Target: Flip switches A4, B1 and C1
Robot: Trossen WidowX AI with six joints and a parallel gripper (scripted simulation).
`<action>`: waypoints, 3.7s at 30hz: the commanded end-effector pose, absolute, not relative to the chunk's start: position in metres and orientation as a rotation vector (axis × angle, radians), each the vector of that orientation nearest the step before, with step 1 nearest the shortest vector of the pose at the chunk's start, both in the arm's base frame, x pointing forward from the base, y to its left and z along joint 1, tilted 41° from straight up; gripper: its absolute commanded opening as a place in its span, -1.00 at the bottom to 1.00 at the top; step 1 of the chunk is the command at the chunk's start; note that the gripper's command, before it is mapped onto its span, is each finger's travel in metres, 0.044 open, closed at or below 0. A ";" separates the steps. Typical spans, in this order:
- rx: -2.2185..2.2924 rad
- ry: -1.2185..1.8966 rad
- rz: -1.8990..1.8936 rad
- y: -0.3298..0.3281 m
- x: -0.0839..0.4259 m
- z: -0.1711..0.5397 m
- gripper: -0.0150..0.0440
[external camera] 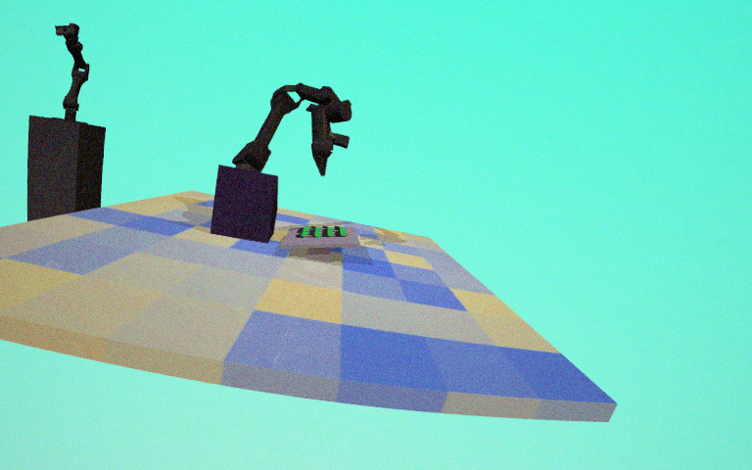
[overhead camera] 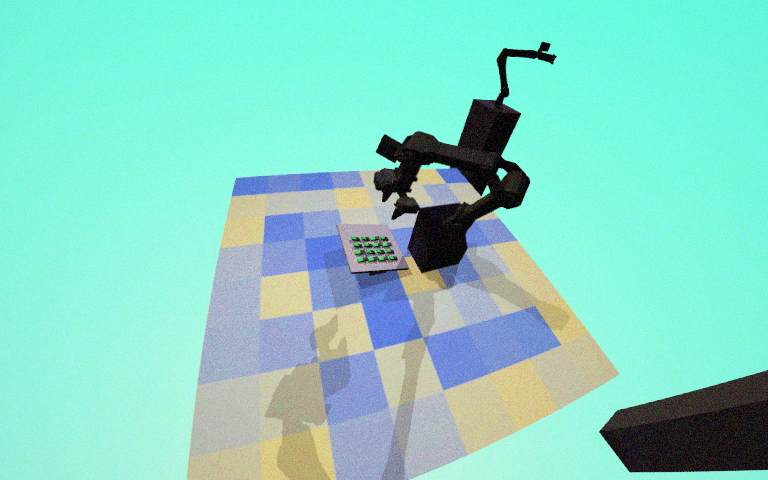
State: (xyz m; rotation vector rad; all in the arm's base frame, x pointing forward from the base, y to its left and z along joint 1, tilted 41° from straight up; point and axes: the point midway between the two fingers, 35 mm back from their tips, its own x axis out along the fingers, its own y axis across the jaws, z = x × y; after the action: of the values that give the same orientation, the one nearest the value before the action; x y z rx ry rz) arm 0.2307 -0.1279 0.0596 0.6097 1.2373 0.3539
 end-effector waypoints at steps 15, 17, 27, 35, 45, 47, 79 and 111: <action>0.670 1.254 0.379 -0.112 0.318 -0.042 -0.47; 0.670 1.254 0.379 -0.112 0.318 -0.042 -0.49; 0.668 1.277 0.390 -0.091 0.329 -0.068 -0.49; 0.668 1.277 0.391 -0.084 0.332 -0.076 -0.49; 0.668 1.277 0.391 -0.076 0.336 -0.085 -0.49; 0.668 1.277 0.391 -0.076 0.336 -0.085 -0.49; 0.668 1.277 0.391 -0.075 0.336 -0.086 -0.49; 0.669 1.277 0.391 -0.072 0.338 -0.090 -0.49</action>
State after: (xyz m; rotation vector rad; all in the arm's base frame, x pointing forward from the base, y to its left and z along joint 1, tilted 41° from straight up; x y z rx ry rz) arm 0.3377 -0.0734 -0.0891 0.6616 1.2777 0.3916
